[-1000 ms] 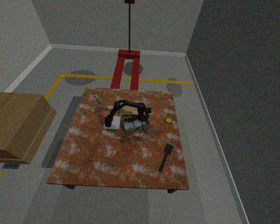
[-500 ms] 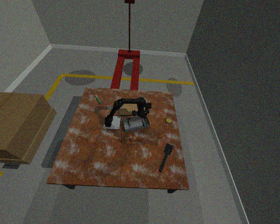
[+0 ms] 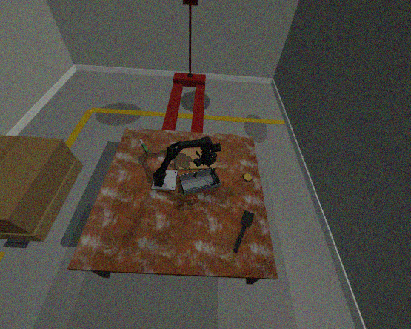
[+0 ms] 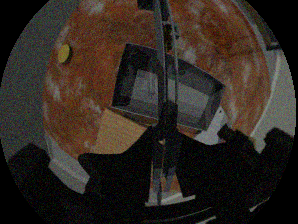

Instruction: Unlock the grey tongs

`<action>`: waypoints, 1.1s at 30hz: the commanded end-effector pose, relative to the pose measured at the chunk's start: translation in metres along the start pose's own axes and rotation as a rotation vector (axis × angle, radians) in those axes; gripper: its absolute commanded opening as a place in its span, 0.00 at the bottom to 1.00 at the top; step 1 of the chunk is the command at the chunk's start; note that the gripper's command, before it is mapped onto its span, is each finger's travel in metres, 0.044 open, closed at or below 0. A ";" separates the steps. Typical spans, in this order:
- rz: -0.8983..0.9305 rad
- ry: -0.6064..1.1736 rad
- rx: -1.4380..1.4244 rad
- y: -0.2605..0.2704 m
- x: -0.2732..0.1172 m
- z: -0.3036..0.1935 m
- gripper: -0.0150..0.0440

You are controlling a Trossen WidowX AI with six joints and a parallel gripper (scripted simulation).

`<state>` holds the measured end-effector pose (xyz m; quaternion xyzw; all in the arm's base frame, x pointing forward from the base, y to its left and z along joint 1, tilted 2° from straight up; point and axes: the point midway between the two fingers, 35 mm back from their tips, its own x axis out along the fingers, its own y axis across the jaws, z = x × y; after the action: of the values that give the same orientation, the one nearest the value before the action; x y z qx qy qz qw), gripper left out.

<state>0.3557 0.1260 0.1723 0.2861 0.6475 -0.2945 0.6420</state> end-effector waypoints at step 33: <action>0.021 0.005 -1.024 0.027 -0.005 -0.170 0.00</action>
<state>0.2724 0.2638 0.1764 -0.0317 0.7101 0.0385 0.7024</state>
